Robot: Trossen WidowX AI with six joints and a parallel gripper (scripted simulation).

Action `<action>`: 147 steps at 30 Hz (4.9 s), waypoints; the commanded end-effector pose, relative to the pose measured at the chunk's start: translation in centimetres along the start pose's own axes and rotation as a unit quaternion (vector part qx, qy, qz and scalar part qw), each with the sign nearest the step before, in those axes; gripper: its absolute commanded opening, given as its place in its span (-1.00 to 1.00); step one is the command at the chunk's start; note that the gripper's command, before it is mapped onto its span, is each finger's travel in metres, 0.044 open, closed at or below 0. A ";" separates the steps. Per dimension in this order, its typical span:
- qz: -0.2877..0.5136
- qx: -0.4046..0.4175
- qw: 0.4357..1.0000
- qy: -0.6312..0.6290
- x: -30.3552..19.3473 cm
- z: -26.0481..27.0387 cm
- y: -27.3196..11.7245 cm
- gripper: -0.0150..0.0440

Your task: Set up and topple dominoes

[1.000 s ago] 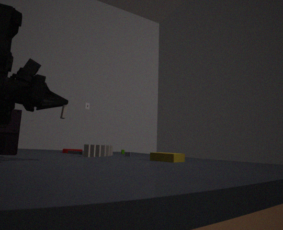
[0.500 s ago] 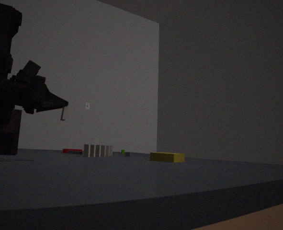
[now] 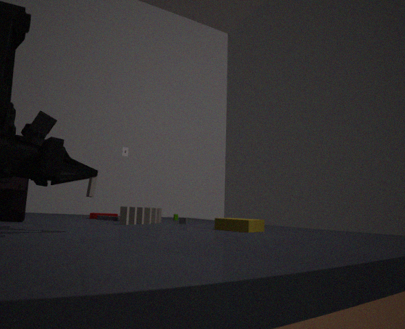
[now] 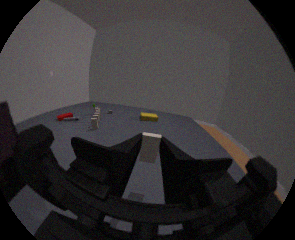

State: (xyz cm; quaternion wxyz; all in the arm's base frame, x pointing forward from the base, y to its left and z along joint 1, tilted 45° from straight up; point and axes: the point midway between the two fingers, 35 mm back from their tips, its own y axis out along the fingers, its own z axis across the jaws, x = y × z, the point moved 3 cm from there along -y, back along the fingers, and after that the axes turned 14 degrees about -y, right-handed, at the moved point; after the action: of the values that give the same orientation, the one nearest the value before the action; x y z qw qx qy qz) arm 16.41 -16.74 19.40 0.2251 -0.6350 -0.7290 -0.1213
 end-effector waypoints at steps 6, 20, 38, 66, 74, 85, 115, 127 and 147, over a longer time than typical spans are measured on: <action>0.000 0.001 1.000 0.011 -3.0 1.2 0.5 -0.13; 0.001 0.002 1.000 0.013 -5.4 2.4 1.0 -0.13; 0.001 0.002 1.000 0.013 -5.4 2.4 1.0 0.76; 0.104 0.157 0.977 0.100 0.5 1.2 7.1 1.00; 0.234 0.223 0.935 0.148 1.2 2.0 8.8 1.00; 0.569 0.227 0.786 0.088 4.2 1.1 6.9 1.00; 0.650 0.165 0.742 0.012 -0.2 0.6 6.2 1.00; 0.650 0.164 0.742 0.012 -1.1 0.9 6.3 1.00; 0.650 0.164 0.742 0.012 -1.6 1.0 6.4 -0.13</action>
State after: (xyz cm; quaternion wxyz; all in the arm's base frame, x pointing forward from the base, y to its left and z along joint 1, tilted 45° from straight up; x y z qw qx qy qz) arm 22.57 -16.69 17.23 0.3563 -0.9086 -0.1426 0.1649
